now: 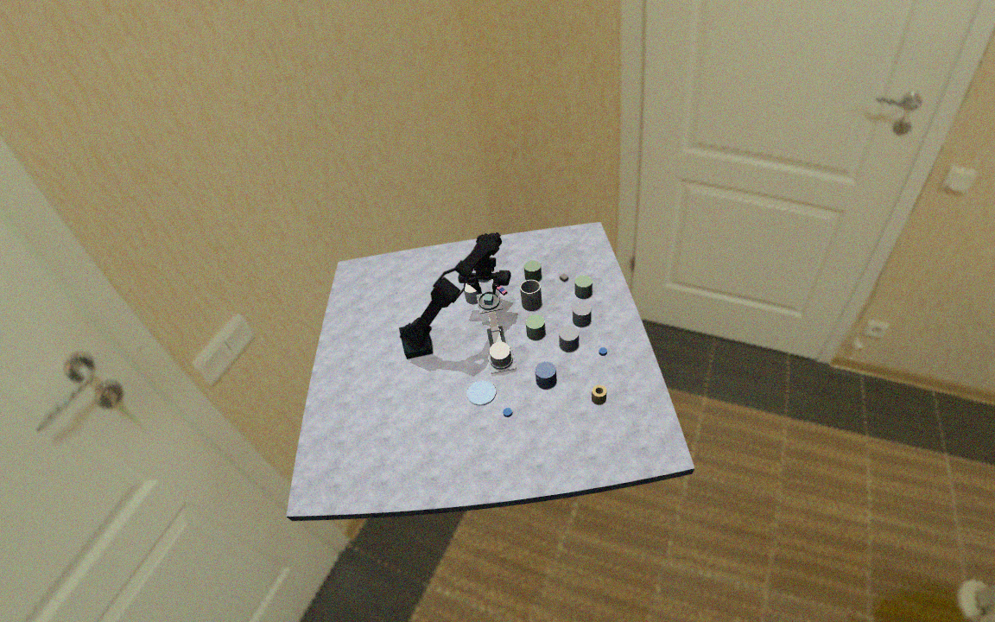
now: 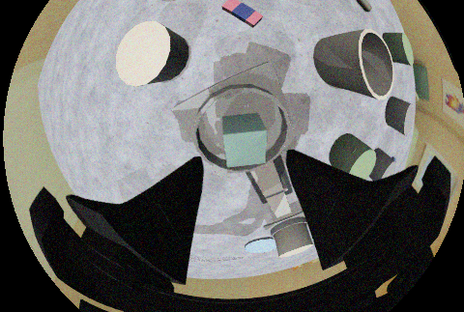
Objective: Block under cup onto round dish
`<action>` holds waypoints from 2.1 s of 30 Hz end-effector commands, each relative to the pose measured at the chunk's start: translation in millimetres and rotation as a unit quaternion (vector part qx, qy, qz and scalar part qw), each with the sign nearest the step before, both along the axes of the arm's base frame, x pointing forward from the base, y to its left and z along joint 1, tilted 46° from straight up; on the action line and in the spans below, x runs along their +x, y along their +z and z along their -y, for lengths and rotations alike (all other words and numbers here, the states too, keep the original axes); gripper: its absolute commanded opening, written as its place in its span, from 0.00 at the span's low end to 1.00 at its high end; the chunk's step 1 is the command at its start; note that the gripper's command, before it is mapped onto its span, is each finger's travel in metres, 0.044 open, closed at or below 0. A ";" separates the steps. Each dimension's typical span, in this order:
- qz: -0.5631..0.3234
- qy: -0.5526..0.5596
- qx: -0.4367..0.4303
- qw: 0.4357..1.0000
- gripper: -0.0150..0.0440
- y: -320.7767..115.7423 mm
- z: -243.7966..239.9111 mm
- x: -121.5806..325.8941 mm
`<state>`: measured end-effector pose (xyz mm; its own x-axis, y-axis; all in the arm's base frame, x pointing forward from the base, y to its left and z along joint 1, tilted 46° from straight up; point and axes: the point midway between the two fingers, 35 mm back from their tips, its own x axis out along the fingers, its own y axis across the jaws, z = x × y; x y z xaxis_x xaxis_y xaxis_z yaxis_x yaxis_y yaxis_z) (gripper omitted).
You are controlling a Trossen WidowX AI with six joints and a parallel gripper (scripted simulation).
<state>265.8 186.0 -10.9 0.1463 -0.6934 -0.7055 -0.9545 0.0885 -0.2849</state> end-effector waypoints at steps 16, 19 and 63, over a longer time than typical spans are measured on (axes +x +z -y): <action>0.001 0.003 -0.002 1.000 0.69 -20.8 21.3 5.6; 0.001 0.003 -0.002 1.000 0.69 -24.1 24.8 6.1; 0.000 0.003 0.001 1.000 0.25 40.8 -37.6 -7.3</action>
